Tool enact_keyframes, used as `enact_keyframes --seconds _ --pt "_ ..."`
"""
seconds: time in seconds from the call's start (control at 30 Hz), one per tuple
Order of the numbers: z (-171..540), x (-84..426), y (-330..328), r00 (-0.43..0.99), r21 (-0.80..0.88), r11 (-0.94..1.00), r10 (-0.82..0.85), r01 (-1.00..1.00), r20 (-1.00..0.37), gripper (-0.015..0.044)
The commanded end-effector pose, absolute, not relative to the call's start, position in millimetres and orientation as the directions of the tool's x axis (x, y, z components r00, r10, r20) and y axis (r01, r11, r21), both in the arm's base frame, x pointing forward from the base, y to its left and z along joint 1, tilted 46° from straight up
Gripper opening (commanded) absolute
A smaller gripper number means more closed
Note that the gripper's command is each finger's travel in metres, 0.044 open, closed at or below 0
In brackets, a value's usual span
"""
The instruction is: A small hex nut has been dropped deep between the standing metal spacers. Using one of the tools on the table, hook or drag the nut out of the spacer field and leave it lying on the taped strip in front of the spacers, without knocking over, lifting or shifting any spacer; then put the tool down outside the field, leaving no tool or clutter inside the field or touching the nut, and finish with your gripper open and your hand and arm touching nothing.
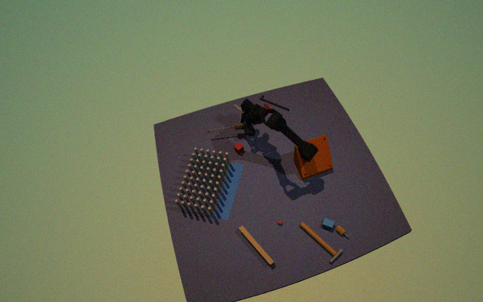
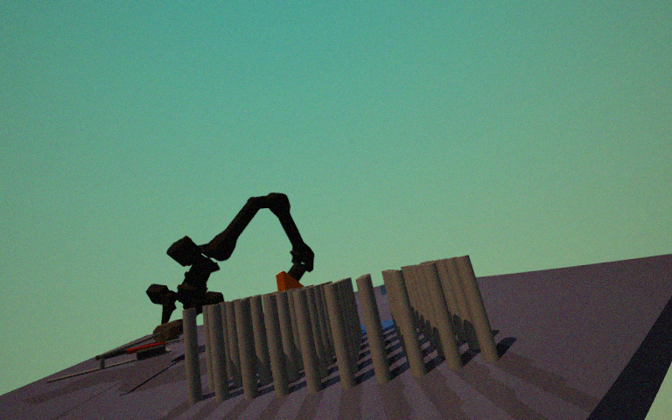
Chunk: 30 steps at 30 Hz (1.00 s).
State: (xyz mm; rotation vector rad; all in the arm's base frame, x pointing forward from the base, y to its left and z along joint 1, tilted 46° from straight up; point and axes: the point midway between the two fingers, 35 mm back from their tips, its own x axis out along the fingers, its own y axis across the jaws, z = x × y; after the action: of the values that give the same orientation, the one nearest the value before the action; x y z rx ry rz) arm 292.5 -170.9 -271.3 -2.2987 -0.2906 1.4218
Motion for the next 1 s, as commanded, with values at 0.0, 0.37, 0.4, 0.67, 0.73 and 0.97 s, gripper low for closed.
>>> enact_keyframes --seconds 0.0,0.37,0.4,0.67,0.73,0.97 --pt "-274 292 -166 0.459 -0.458 -0.888 0.39 -0.043 -0.799 0.0" --pt "-282 289 -157 0.459 -0.459 -0.887 0.391 -0.043 -0.798 0.0" --pt "-283 289 -156 0.459 -0.459 -0.887 0.391 -0.043 -0.798 0.0" --pt "-288 286 -149 0.459 -0.46 -0.887 0.391 -0.042 -0.797 0.0" --pt "-289 286 -147 0.46 -0.46 -0.887 0.392 -0.042 -0.797 0.0" --pt "-294 283 -141 0.46 -0.461 -0.887 0.392 -0.042 -0.797 0.0"
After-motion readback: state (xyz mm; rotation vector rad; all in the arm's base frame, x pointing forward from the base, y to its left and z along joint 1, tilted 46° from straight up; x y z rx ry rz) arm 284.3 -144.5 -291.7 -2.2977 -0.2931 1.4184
